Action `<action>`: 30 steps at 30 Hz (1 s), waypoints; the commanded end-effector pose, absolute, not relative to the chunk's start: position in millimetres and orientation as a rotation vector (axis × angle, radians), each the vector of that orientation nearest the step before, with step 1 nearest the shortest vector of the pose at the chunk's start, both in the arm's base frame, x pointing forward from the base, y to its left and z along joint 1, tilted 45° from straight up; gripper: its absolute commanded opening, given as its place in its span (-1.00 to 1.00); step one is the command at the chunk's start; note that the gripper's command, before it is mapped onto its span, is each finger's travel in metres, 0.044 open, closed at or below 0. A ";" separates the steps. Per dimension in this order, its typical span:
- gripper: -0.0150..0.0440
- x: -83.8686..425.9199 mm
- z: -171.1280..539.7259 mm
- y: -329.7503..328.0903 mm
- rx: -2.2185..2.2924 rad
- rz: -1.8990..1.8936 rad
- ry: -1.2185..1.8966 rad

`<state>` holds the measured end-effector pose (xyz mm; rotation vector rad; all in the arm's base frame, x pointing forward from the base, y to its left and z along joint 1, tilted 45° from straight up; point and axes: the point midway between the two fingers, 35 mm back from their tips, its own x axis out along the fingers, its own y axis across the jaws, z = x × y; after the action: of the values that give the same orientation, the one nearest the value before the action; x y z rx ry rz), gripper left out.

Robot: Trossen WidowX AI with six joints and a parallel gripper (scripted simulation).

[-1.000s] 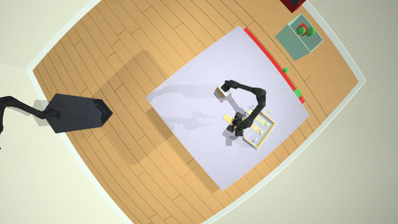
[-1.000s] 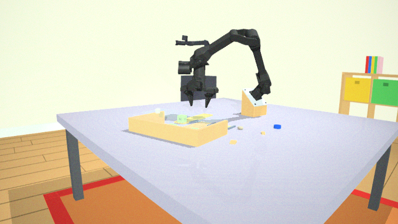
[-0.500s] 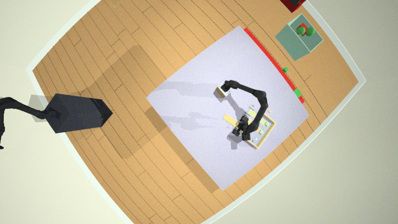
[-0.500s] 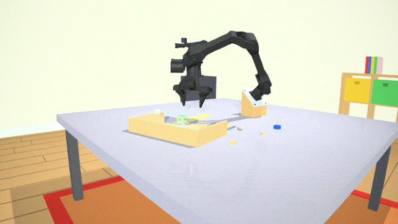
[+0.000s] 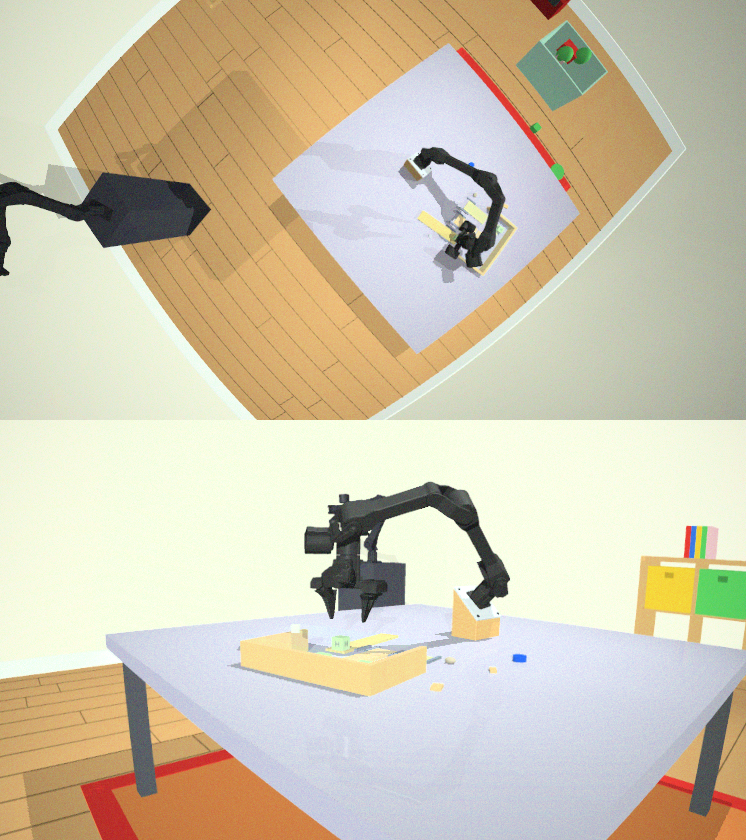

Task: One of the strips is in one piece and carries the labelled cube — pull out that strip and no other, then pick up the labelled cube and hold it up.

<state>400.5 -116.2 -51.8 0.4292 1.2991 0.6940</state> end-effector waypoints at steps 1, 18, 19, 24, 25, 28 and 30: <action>1.00 414.6 -47.5 -111.7 0.435 0.699 1.298; 0.36 435.7 -52.4 -96.5 0.435 0.700 1.297; 0.36 436.0 -53.6 -95.3 0.435 0.700 1.297; 0.36 437.2 -59.5 -89.7 0.436 0.700 1.297; 0.36 437.4 -60.6 -88.5 0.436 0.700 1.297; 0.36 438.0 -64.1 -85.1 0.436 0.700 1.296; 0.36 438.4 -66.4 -82.8 0.436 0.700 1.296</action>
<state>438.7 -89.0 -62.4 0.4273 1.2941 0.6944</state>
